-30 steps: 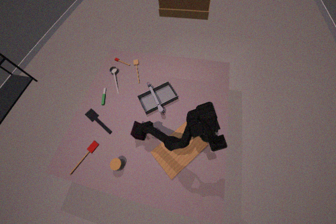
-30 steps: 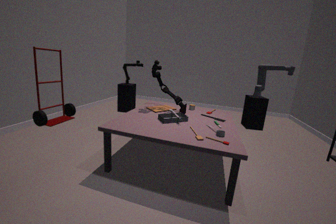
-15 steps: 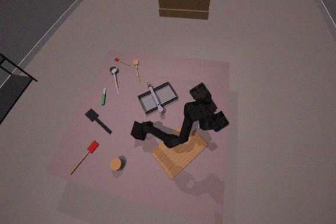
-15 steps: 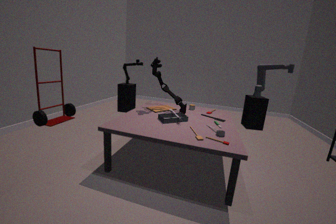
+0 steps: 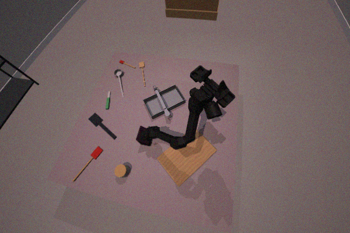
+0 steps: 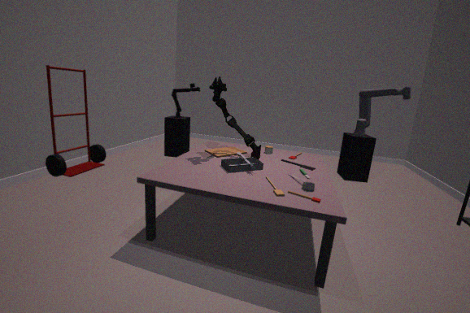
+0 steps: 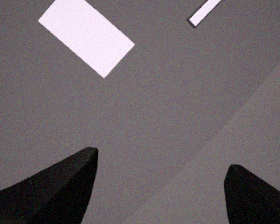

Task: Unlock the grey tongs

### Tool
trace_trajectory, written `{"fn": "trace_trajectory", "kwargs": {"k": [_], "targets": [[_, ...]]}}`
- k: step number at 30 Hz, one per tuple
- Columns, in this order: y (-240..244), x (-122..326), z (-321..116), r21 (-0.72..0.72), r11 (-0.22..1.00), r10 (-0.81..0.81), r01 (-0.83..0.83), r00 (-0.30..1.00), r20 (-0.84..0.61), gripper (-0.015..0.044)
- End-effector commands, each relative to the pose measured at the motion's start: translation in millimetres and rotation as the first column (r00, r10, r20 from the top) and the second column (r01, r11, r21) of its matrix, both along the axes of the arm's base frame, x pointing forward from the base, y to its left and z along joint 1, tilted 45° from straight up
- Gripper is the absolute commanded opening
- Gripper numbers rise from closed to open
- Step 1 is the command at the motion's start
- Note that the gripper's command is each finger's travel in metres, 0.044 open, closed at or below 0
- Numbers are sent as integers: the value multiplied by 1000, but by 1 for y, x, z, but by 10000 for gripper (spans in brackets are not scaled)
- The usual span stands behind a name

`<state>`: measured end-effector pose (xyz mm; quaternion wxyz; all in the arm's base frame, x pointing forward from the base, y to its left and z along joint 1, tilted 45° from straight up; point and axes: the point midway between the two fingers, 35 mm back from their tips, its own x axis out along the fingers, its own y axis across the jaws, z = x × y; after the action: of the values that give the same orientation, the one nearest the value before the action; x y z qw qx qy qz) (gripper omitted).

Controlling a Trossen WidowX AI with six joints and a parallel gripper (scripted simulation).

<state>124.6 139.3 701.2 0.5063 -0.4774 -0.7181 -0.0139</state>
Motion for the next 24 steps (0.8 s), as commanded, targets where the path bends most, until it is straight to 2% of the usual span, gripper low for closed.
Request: {"fn": "trace_trajectory", "kwargs": {"k": [1,6,12,19,24], "targets": [[1,20,-4,5,1000,-5,5,998,-70,260],[3,65,-14,6,1000,-21,23,974,-228,260],[6,132,-42,-1,999,-34,38,885,-464,260],[-1,221,-93,-5,994,-78,109,681,-728,260],[-8,254,-120,0,991,-78,135,572,-817,260]]}}
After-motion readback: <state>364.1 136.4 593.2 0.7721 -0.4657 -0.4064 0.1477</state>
